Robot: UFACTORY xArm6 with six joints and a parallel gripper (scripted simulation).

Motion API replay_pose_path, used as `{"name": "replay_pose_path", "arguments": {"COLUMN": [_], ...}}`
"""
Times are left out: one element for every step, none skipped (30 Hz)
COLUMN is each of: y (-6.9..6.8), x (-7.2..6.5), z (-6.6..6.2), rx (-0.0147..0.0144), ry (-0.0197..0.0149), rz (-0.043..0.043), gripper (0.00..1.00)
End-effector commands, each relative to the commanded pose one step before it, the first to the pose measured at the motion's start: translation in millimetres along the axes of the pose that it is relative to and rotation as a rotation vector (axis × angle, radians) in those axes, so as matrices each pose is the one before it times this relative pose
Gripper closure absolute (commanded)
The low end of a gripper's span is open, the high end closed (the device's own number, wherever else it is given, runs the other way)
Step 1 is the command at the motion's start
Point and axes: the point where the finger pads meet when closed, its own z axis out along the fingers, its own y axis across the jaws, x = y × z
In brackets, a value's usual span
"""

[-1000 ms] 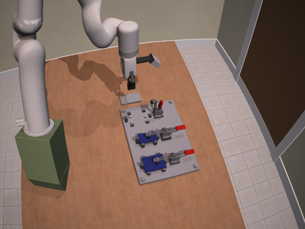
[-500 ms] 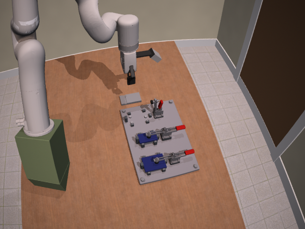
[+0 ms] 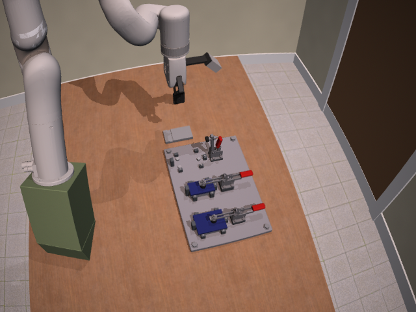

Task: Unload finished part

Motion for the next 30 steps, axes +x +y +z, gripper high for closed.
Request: {"name": "replay_pose_path", "arguments": {"y": [-0.66, 0.00, 0.00, 0.00, 0.00, 0.00, 0.00, 0.00, 0.00, 0.00, 0.00, 0.00, 0.00, 0.00, 0.00, 0.00, 0.00, 0.00, 0.00, 0.00, 0.00, 0.00, 0.00, 0.00, 0.00, 0.00, 0.00, 0.00, 0.00, 0.00], "x": [0.41, 0.00, 0.00, 0.00, 0.00, 0.00, 0.00, 0.00, 0.00, 0.00, 0.00, 0.00, 0.00, 0.00, 0.00, 0.01, 0.01, 0.00, 0.00, 0.00, 0.00, 0.00, 0.00, 0.00, 0.00, 0.00, 0.00, 0.00, 0.00, 0.00], "z": [-8.67, -1.15, -0.86, -0.61, -0.39, -0.21, -0.08, -0.01, 0.00, 0.00, -0.04, -0.03, -0.02, 0.00, 0.00, -0.01, 0.00, 0.00, 0.00, 0.01, 0.01, 0.01, 0.01, 0.01, 0.01, 0.01, 0.01, 0.01, 0.01, 0.01], "rx": [0.00066, 0.00000, -0.00001, -0.00002, -0.00001, -0.00001, 0.00000, 0.00000, 0.00000, 0.00000, 0.00000, 0.00001, 0.00001, 0.00000, 0.00000, 0.00001, 0.00001, 0.00001, 0.00001, 0.00001, 0.00001, 0.00000, 0.00000, 0.00000, 0.00000, 0.00000, 0.00000, 0.00000, 0.00000, 0.00000], "ry": [0.00045, 0.00000, 0.00000, 0.00000, 0.00000, 0.00000, 0.00000, 0.00000, 0.00000, 0.00000, -0.00001, 0.00000, 0.00001, 0.00000, 0.00000, 0.00002, 0.00002, 0.00001, 0.00001, 0.00000, 0.00000, 0.00000, 0.00000, -0.00001, -0.00001, -0.00001, -0.00001, -0.00001, -0.00001, -0.00001], "rz": [-0.00040, 0.00000, 0.00000, 0.00000, 0.00000, 0.00000, 0.00000, 0.00000, 0.00000, 0.00000, 0.00000, 0.00000, -0.00001, 0.00000, 0.00000, -0.00001, 0.00000, 0.00000, 0.00000, 0.00000, 0.00000, 0.00000, 0.00000, 0.00000, 0.00000, 0.00000, 0.00000, 0.00000, 0.00000, 0.00000], "gripper": [0.19, 0.19, 0.19, 0.19, 0.19, 0.19, 0.19, 0.19, 0.19, 0.19, 0.19, 0.19, 0.19, 0.19, 0.19, 0.19, 0.19, 0.19, 0.19, 0.19, 0.19, 0.19, 0.19, 0.19, 0.19, 0.19, 0.19, 0.19, 0.19, 0.19]}}
